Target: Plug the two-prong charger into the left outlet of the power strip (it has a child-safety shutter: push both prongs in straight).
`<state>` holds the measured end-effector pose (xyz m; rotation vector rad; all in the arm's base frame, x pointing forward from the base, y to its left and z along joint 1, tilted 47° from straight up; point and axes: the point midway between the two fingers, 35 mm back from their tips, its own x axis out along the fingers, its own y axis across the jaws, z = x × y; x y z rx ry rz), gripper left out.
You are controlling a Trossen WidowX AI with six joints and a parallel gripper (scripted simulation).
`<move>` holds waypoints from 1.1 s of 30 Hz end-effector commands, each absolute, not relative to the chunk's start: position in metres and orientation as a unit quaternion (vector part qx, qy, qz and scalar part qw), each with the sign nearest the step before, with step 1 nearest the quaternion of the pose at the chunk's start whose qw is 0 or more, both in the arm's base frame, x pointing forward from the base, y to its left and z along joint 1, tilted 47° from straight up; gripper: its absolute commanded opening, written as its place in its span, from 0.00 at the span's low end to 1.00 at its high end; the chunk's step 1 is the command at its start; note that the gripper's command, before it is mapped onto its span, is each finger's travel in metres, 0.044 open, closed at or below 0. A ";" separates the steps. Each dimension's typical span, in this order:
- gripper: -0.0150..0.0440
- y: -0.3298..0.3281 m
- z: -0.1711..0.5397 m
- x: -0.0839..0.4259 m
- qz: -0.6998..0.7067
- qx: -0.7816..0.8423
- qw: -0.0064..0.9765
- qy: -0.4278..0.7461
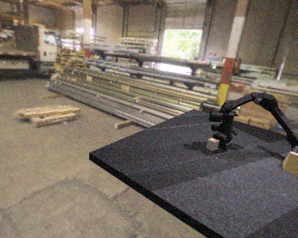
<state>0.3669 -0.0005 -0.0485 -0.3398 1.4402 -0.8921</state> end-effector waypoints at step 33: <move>0.57 0.000 -0.048 0.367 -0.393 -0.149 0.649 0.635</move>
